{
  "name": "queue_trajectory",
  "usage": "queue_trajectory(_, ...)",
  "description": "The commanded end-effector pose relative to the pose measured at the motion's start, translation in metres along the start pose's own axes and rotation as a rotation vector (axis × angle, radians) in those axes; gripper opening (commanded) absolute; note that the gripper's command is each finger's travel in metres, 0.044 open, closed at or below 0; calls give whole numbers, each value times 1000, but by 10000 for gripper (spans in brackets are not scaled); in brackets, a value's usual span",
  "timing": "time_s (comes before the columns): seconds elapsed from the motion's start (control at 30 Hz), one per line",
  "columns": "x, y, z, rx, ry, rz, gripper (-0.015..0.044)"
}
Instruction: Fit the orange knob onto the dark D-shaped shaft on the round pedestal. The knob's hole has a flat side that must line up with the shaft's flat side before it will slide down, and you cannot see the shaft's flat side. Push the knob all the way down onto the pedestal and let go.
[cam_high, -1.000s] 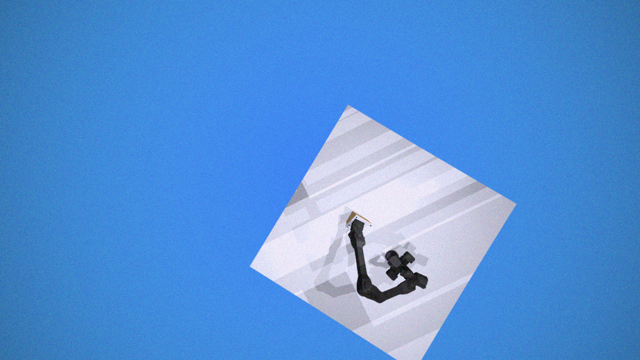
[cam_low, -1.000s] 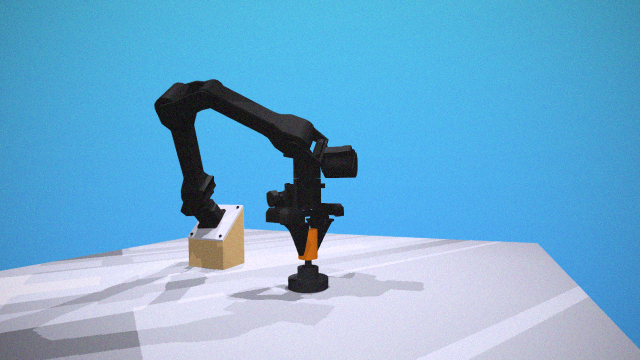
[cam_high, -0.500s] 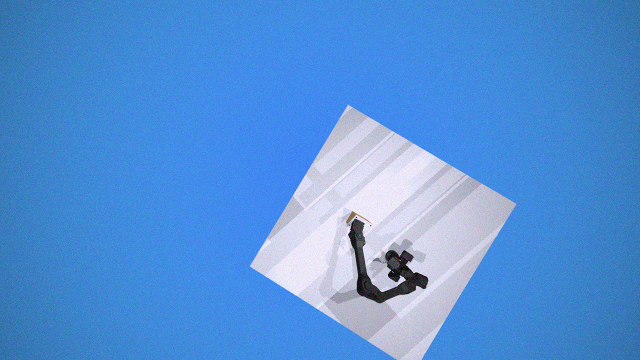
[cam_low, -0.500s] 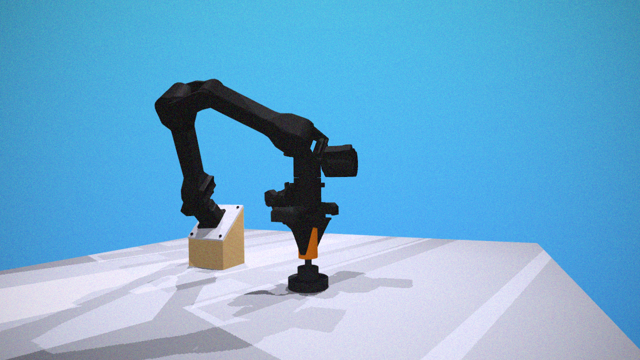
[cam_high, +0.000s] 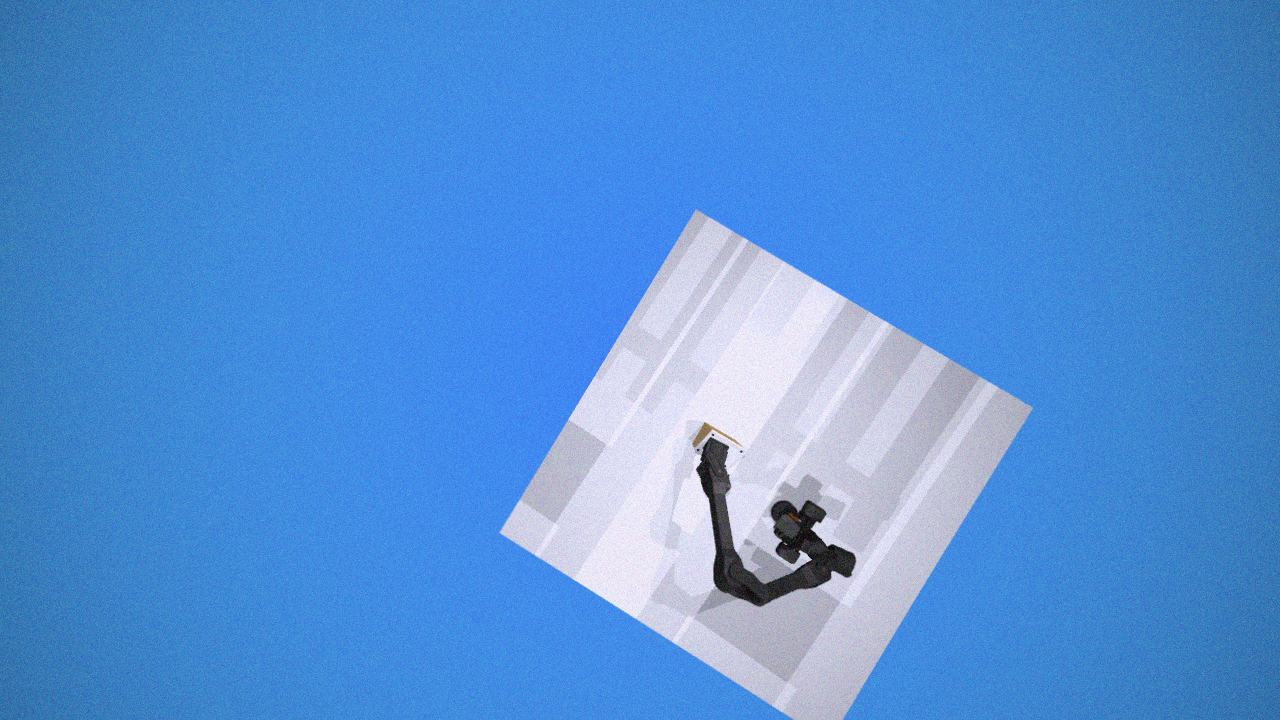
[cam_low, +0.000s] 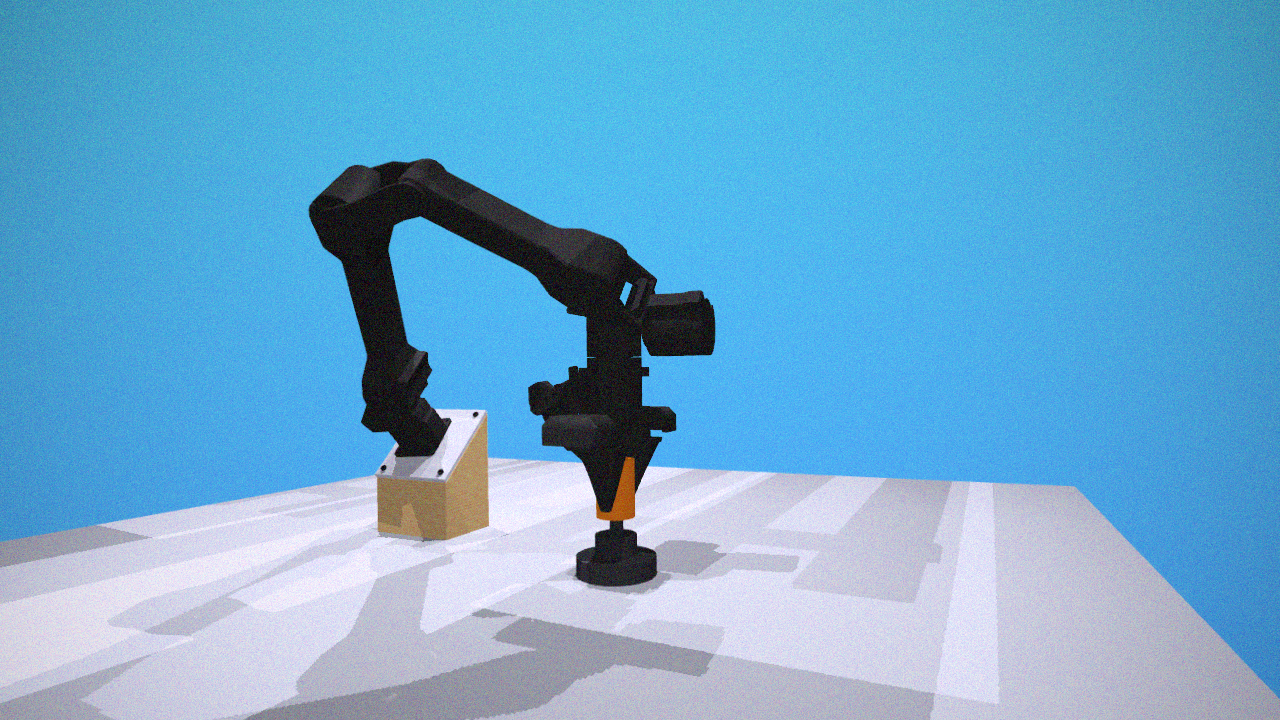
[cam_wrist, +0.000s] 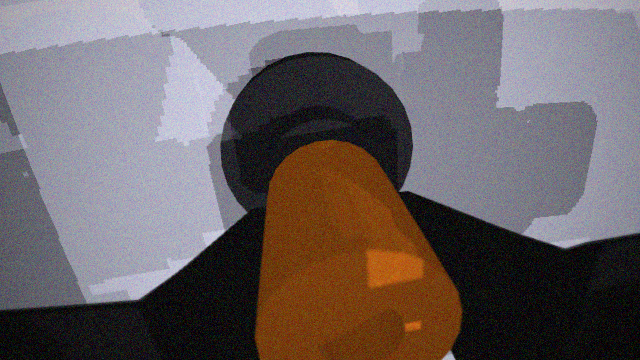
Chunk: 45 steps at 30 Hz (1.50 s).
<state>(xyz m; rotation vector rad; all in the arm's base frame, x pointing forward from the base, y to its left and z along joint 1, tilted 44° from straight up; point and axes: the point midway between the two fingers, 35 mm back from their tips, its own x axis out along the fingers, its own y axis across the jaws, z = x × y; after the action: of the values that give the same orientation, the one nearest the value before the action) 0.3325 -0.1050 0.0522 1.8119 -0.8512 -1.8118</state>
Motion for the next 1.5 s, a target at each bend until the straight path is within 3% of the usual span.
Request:
queue_trajectory(0.0,-2,0,-1,-3,2,2,0)
queue_trajectory(0.3,-4,1,-2,179,2,2,0)
queue_trajectory(1.47,-3,1,1,2549,4,-2,0)
